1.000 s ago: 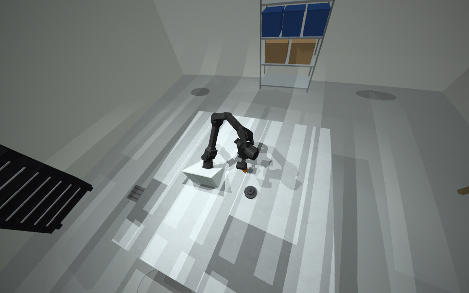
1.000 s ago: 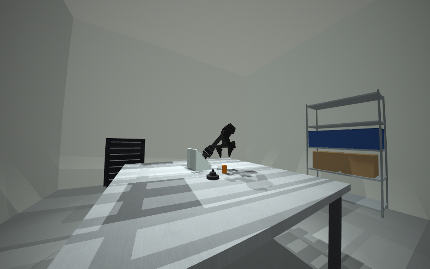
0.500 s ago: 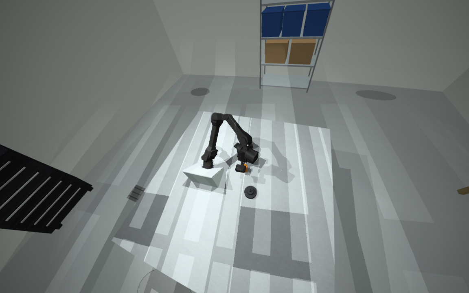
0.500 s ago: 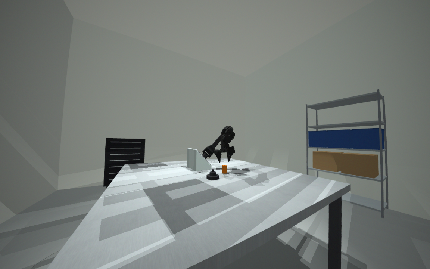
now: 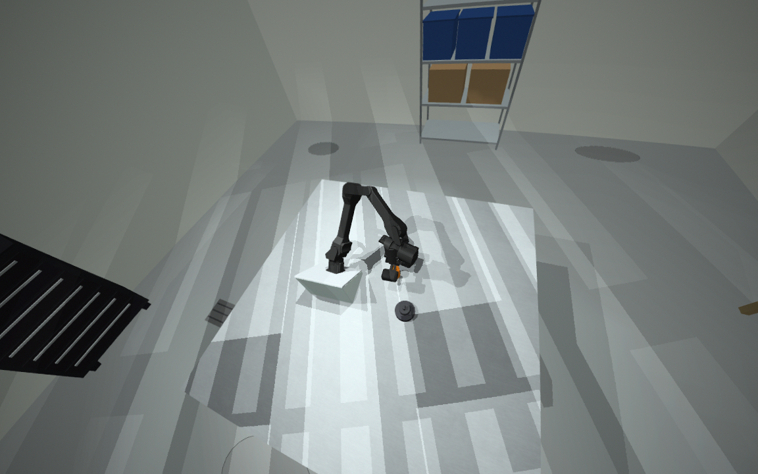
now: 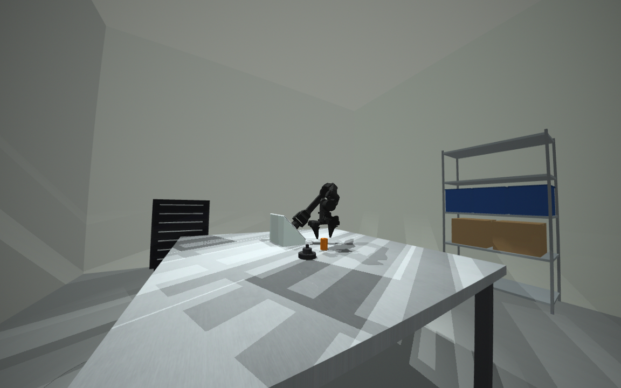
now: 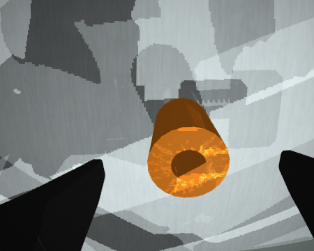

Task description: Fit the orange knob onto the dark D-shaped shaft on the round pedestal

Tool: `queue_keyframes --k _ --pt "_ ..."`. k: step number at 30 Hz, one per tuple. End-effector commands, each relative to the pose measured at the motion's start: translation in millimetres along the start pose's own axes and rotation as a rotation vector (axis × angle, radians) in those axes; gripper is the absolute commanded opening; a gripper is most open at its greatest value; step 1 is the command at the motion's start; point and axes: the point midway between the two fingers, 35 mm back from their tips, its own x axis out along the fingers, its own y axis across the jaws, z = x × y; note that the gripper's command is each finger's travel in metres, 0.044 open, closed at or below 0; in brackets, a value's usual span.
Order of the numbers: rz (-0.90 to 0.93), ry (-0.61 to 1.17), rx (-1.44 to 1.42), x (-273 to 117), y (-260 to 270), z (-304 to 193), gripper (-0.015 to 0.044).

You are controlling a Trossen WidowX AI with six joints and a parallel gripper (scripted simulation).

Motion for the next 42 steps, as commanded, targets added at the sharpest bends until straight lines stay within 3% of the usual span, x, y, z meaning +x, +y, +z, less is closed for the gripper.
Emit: queue_keyframes --k 1,31,41,42 --pt "0.003 -0.001 0.005 7.6 -0.1 0.4 0.0440" --pt "0.008 -0.001 0.005 52.7 2.2 -1.4 0.0440" --pt "0.008 -0.001 0.005 52.7 2.2 -1.4 0.0177" --pt "0.008 -0.001 0.005 52.7 2.2 -1.4 0.0171"
